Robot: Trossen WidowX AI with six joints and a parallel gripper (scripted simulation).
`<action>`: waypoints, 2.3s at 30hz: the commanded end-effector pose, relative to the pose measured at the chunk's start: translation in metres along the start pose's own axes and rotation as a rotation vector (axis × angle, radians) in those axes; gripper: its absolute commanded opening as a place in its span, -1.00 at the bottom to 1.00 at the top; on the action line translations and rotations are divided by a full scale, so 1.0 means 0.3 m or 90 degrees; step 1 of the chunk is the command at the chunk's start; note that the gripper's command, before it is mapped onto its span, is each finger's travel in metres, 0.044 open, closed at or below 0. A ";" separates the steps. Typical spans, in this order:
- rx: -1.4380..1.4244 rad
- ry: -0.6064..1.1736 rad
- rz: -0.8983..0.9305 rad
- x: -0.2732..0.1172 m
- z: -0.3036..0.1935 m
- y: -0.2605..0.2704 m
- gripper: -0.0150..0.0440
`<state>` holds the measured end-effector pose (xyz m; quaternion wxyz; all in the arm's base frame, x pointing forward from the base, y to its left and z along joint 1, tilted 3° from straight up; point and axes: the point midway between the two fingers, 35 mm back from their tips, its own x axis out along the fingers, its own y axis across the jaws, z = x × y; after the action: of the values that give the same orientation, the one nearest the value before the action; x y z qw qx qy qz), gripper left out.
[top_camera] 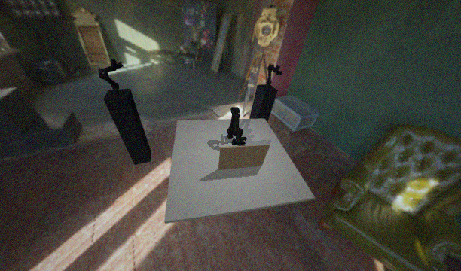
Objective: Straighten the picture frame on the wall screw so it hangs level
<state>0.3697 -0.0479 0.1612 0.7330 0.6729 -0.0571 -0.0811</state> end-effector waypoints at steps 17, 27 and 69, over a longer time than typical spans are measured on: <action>0.003 0.001 0.008 -0.001 0.000 0.036 -0.49; 0.003 0.001 0.008 -0.001 0.000 0.047 -0.49; 0.003 0.001 0.008 -0.001 0.000 0.042 -0.49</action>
<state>0.3697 -0.0466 0.1712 0.7331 0.6731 -0.0569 -0.0790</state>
